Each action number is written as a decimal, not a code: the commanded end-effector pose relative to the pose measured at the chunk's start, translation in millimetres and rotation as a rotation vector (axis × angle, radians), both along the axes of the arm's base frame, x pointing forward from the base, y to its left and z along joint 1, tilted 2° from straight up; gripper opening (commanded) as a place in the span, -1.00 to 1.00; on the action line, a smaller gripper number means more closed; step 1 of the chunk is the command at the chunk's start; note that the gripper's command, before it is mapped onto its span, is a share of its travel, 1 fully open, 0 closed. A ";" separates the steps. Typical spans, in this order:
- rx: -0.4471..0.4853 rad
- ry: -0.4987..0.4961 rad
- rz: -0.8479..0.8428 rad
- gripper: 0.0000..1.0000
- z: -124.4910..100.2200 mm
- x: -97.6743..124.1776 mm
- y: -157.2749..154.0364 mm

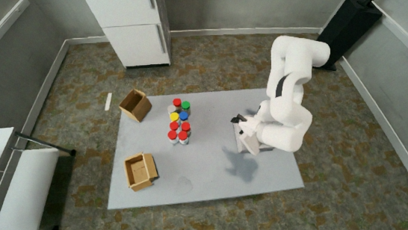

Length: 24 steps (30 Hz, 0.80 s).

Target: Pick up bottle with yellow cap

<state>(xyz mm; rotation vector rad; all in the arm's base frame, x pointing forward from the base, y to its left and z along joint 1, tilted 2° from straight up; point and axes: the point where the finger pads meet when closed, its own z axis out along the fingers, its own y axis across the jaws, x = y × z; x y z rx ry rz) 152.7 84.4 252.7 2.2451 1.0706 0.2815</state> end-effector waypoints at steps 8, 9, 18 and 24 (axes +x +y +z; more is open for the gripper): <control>0.094 0.049 -0.226 0.58 4.6 12.1 10.6; 0.107 0.057 -0.260 0.58 5.2 13.8 12.1; 0.134 0.073 -0.328 0.58 6.3 17.2 15.0; 0.217 0.078 -0.500 0.58 9.0 40.4 20.8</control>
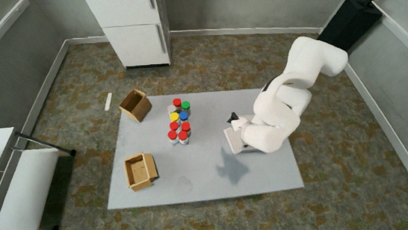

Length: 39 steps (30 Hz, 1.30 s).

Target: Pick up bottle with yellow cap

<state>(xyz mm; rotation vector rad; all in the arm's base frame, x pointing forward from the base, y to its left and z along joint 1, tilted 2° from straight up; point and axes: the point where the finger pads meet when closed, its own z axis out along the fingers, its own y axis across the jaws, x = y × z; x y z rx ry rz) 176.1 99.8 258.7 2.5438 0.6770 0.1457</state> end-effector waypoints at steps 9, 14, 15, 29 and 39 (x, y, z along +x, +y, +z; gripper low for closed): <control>0.125 0.036 -0.290 0.58 5.0 32.8 10.3; 0.157 0.015 -0.358 0.58 6.1 48.2 6.7; 0.173 0.016 -0.396 0.58 6.5 54.5 6.3; 0.268 0.001 -0.619 0.58 9.4 92.6 -1.1; 0.421 -0.028 -0.977 0.58 10.8 163.9 -30.8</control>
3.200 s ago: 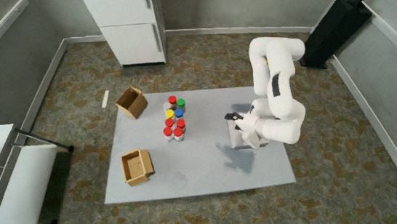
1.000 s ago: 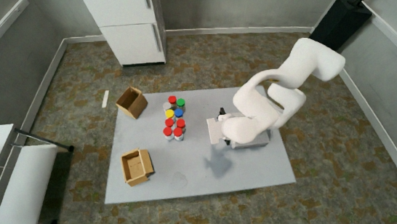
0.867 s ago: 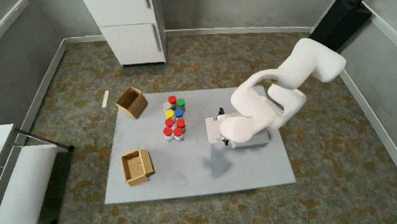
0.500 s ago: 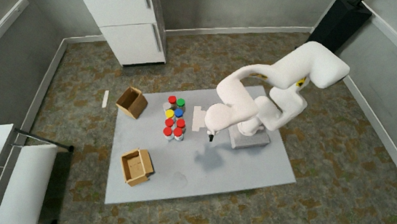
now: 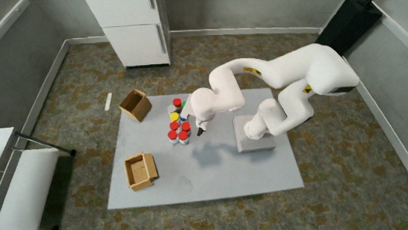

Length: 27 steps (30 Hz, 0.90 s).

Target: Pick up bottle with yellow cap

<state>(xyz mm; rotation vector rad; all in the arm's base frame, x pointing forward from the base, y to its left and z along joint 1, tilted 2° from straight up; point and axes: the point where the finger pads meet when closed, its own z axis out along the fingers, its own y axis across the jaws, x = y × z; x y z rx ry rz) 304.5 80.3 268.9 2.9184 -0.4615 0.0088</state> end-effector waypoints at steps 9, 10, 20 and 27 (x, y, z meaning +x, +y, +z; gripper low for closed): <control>0.091 -0.035 -0.243 0.58 1.4 48.6 -32.6; 0.106 -0.042 -0.284 0.58 1.2 56.8 -40.0; 0.193 -0.082 -0.535 0.58 0.5 106.0 -84.0; 0.178 -0.085 -0.508 0.58 1.6 97.5 -80.7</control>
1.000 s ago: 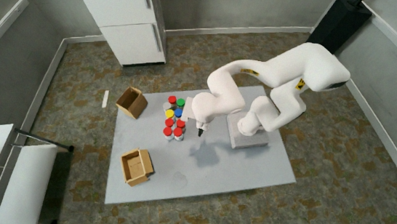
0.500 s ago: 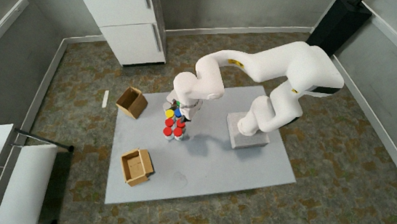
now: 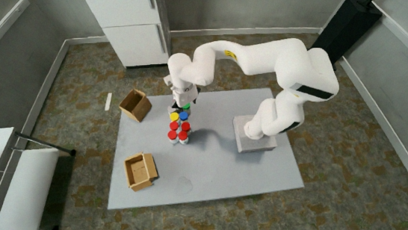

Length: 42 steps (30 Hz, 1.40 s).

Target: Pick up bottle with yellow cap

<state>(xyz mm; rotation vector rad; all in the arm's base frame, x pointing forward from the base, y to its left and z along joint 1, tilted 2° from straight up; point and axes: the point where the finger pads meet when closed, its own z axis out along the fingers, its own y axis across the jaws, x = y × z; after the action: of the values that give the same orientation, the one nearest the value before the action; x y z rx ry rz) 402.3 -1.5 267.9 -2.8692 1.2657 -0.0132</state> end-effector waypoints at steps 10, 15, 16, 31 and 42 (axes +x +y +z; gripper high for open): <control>0.013 -0.004 -0.020 0.58 1.7 8.3 -2.3; 0.010 -0.004 -0.016 0.58 1.6 7.0 -1.8; 0.010 -0.004 -0.016 0.58 1.6 7.0 -1.8; 0.010 -0.004 -0.016 0.58 1.6 7.0 -1.8; 0.010 -0.004 -0.016 0.58 1.6 7.0 -1.8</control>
<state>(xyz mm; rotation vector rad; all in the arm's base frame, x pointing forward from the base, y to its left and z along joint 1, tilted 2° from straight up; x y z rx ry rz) 408.4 -3.3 267.8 -2.8503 1.2852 -0.0065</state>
